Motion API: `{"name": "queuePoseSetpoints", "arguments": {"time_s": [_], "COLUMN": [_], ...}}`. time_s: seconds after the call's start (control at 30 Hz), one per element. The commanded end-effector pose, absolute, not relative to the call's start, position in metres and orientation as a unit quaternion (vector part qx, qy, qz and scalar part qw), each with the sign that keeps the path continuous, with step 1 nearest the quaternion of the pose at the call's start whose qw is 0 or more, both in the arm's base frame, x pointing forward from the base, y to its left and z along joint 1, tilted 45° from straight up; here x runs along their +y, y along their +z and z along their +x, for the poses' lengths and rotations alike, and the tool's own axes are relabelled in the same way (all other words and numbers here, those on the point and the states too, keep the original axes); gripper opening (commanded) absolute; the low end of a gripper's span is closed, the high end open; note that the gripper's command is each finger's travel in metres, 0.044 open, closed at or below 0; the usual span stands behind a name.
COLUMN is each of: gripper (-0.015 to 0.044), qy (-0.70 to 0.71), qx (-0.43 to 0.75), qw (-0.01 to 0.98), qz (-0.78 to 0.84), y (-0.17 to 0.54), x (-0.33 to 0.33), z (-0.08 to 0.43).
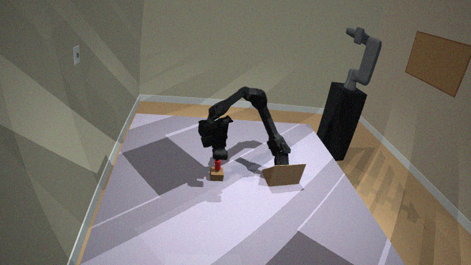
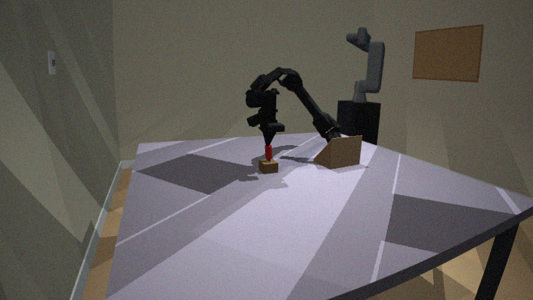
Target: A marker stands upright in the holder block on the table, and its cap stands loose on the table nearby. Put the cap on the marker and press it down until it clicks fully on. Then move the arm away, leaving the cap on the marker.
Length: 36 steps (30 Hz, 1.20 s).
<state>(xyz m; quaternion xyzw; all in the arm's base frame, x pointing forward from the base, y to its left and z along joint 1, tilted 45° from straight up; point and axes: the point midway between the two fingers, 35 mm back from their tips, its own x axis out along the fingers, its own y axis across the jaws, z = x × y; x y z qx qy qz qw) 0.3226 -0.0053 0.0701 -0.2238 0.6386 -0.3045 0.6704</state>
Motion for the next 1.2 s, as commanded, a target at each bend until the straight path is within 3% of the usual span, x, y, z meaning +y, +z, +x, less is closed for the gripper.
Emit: {"name": "queuePoseSetpoints", "arguments": {"time_s": [0.0, 0.53, 1.07, 1.17], "gripper": [0.0000, 0.0000, 0.0420, 0.0440], "qy": [-0.304, -0.264, -0.264, -0.264], "qx": [0.639, 0.646, 0.646, 0.646], "qw": [0.671, 0.665, 0.665, 0.665], "qz": [-0.224, -0.267, -0.267, -0.267], "y": [0.070, 0.134, 0.134, 0.134], "x": [-0.004, 0.058, 0.058, 0.058], "z": [0.323, 0.323, 0.323, 0.323]}}
